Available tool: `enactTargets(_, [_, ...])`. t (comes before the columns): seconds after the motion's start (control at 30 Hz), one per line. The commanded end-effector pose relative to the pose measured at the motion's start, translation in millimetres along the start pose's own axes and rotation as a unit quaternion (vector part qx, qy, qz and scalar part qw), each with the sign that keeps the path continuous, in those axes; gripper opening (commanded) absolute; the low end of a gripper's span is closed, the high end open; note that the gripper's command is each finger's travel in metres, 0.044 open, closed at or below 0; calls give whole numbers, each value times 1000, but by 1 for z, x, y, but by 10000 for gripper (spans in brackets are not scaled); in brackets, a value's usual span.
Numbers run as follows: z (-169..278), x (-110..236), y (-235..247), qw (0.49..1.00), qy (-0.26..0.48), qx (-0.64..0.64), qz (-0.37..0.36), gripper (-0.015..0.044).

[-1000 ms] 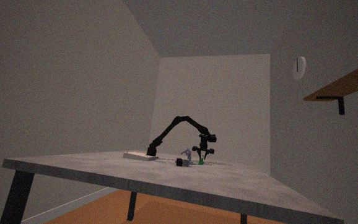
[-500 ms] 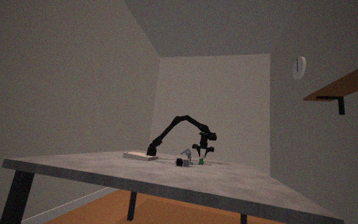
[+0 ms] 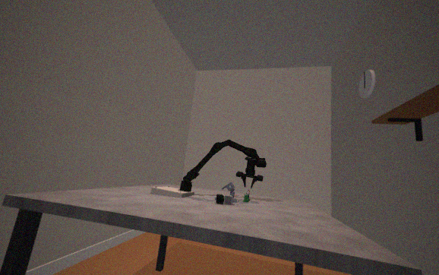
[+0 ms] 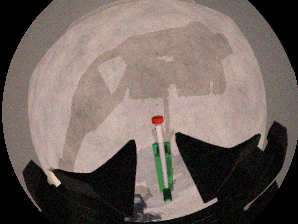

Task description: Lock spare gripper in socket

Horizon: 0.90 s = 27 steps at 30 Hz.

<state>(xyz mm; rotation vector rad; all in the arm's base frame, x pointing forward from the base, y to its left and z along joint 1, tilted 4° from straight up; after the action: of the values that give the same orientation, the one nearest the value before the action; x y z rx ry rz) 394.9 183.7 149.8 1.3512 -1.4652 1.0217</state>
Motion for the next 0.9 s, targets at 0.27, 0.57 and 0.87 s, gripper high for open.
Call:
enactTargets(0.27, [-3,11,1,1000,0,0,-1,331])
enactTargets(0.57, [43,80,3,999,35,16,38,180])
enactTargets(0.87, [53,38,-3,999,35,16,38,180])
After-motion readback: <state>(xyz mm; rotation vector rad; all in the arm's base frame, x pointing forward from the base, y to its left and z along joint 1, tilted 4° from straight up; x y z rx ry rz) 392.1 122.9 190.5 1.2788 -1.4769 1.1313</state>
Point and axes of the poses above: the point midway between the two fingers, 35 mm back from their tips, its own x axis back along the fingers, its own y axis across the jaws, z = x × y, the point moved 2 cm from there along x, back along the fingers
